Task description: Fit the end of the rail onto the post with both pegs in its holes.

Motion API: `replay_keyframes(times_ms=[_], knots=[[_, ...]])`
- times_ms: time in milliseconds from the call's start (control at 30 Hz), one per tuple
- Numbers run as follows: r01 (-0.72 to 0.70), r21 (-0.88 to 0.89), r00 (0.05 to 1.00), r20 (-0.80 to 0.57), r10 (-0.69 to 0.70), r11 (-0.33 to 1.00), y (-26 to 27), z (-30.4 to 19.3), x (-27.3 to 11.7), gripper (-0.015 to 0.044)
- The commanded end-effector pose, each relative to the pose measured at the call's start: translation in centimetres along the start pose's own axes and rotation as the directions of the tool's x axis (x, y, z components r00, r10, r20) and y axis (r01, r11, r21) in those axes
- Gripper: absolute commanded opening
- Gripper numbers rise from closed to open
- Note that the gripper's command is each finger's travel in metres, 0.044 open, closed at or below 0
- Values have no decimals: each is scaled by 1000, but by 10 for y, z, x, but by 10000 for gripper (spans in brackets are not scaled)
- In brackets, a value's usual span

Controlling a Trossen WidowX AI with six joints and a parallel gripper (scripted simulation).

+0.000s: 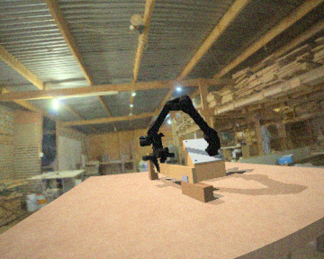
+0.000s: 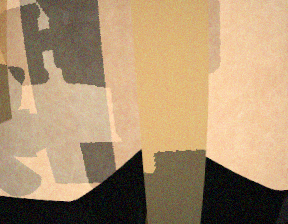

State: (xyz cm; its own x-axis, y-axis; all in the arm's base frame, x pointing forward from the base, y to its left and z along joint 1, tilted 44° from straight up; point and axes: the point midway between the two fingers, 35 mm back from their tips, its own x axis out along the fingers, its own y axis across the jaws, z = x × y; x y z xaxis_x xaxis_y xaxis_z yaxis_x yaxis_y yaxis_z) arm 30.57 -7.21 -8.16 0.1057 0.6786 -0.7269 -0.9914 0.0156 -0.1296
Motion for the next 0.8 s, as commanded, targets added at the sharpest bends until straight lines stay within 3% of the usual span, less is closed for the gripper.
replay_keyframes(times_ms=[0,767], knots=[[10,-2,1000,-6,-10,1000,-1,-4,-4,0],[10,-2,1000,-6,-10,1000,-1,-10,-4,0]])
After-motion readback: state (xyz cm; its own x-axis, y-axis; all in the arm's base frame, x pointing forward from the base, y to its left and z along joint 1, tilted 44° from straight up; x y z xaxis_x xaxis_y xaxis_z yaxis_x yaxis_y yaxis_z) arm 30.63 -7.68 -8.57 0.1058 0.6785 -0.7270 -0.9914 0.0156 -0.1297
